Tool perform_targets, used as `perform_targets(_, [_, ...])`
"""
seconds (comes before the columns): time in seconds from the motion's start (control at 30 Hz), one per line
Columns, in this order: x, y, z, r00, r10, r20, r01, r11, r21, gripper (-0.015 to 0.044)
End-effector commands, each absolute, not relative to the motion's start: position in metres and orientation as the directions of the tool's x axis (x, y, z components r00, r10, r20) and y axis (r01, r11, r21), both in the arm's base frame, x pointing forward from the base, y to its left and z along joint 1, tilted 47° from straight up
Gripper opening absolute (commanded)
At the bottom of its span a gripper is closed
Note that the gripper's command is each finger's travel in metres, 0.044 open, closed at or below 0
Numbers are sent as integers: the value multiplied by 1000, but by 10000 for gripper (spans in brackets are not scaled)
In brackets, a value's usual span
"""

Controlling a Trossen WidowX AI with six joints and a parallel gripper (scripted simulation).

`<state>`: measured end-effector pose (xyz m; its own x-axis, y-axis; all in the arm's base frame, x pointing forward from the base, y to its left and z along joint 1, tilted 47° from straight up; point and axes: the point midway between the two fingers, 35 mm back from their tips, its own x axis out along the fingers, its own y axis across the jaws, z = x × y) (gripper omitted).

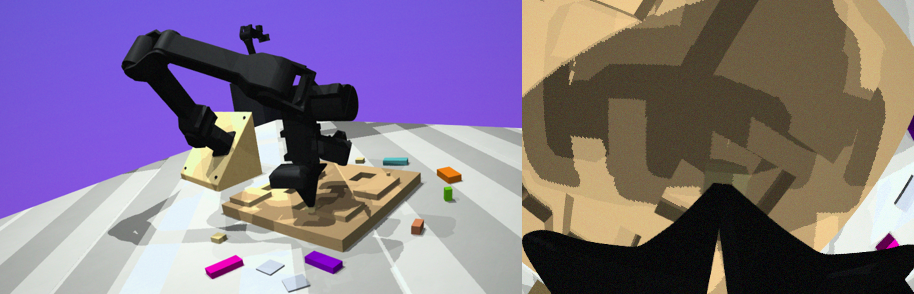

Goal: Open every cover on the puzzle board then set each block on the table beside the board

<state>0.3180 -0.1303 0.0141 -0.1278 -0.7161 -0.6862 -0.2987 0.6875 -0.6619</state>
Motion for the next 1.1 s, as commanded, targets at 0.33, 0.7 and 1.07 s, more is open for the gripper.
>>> perform_targets(0.33, [317, -130, 14, -132, -715, -687, -299, 689, -660, 0])
perform_targets(0.7, [318, -126, 20, -137, -716, -684, -305, 688, -659, 26])
perform_targets(1.07, [326, -86, 58, -132, -713, -689, -300, 691, -658, 144])
